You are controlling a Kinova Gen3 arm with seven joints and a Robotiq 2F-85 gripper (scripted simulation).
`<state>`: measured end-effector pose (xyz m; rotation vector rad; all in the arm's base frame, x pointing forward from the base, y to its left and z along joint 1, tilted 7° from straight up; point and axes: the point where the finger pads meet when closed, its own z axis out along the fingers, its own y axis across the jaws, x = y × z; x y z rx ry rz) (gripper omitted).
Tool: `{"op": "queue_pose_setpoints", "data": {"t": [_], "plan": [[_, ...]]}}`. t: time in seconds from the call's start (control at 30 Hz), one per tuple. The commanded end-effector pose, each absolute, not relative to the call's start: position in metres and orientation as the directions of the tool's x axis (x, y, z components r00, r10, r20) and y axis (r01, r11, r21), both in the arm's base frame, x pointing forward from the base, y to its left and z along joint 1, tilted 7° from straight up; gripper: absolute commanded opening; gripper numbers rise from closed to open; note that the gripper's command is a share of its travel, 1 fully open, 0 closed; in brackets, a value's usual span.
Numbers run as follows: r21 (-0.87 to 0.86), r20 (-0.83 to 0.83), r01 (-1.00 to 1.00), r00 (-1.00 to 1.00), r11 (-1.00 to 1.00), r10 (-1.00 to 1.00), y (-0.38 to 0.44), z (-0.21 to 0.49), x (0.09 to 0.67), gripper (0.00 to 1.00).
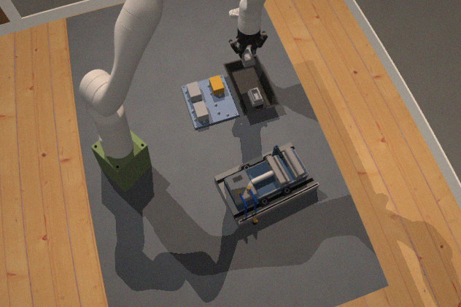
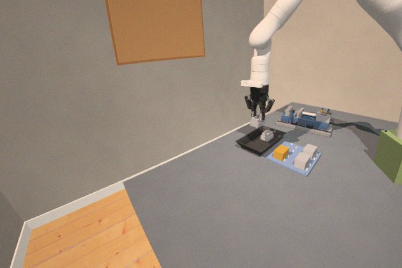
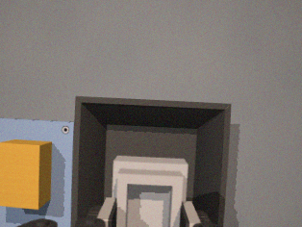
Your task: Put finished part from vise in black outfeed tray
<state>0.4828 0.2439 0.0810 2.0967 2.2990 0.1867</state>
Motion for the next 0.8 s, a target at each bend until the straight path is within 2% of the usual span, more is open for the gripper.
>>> {"op": "queue_pose_setpoints", "data": {"t": [0.0,0.77], "plan": [[0.107,0.063,0.990,-0.095,0.088,0.993,0.2442,0.0821,0.4833,0.00],[0.107,0.063,0.990,-0.095,0.088,0.993,0.2444,0.0794,0.4836,0.00]]}}
